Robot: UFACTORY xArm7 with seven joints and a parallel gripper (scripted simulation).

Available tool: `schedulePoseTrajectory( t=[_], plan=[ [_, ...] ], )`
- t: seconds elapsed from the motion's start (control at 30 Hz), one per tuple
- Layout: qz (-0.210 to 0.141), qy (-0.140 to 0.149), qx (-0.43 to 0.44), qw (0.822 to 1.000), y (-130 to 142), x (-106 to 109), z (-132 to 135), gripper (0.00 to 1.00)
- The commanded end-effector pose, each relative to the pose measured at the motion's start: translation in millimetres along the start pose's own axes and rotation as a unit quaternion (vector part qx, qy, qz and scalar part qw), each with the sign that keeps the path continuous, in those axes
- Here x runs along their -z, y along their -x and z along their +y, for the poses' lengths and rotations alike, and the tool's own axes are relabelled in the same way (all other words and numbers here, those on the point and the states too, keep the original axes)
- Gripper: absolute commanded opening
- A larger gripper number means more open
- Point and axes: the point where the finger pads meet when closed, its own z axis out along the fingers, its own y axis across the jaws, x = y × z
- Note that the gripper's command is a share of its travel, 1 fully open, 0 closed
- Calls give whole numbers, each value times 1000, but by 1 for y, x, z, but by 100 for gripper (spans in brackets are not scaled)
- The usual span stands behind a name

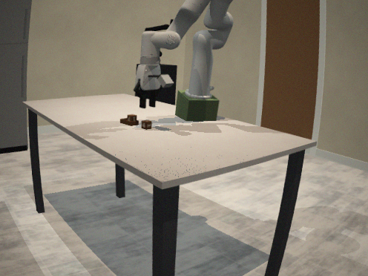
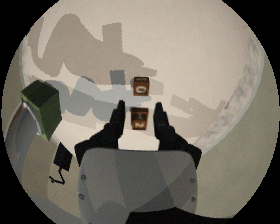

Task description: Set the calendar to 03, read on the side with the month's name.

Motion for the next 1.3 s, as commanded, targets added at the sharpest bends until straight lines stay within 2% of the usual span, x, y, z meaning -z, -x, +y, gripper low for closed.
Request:
schedulePoseTrajectory(
  t=[0.0, 1.0, 1.27],
  plan=[
    [0, 1, 0, 1000, 0, -4, 1, 47],
    [0, 1, 0, 1000, -1, -41, 1, 47],
    [0, 1, 0, 1000, -1, -46, 2, 47]
  ],
)
